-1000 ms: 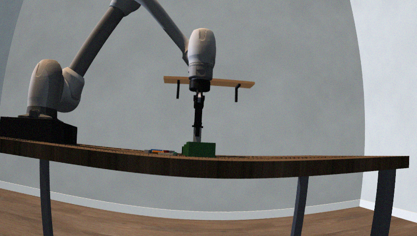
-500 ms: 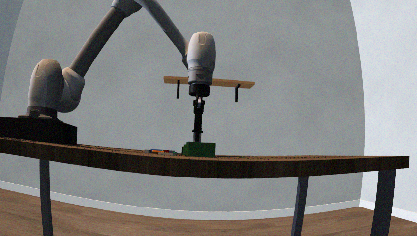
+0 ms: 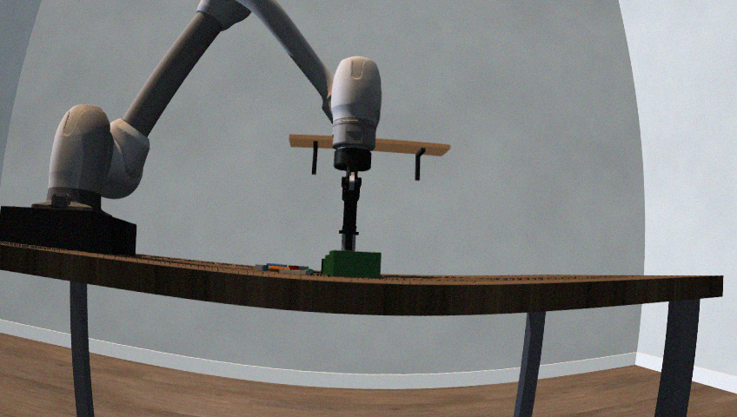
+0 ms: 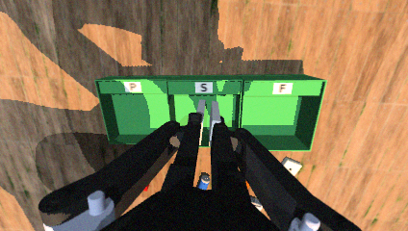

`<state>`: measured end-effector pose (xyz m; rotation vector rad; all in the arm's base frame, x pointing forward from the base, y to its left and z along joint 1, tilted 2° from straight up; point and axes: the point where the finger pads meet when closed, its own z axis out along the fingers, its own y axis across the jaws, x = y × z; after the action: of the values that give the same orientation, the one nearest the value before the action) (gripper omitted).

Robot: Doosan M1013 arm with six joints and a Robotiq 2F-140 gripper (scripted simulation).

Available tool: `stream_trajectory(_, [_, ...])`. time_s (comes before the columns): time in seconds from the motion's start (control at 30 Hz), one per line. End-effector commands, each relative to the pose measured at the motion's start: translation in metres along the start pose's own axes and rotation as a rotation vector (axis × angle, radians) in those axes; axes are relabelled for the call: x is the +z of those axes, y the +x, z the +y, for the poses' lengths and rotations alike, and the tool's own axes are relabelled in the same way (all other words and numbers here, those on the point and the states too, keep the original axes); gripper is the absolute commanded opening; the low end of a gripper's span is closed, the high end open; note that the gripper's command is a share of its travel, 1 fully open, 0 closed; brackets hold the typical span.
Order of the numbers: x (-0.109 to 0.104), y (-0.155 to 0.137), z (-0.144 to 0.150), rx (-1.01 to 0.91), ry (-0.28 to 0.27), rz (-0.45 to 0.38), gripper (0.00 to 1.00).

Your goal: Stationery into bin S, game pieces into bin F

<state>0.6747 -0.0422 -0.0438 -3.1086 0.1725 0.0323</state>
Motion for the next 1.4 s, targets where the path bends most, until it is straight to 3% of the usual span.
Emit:
stream_trajectory(0.0, [0.0, 0.0, 0.0, 0.0, 0.0, 0.0, 0.05])
stream_trajectory(0.73, [0.0, 0.0, 0.0, 0.0, 0.0, 0.0, 0.05])
stream_trajectory(1.37, [-0.023, 0.0, 0.0, 0.0, 0.0, 0.0, 0.05])
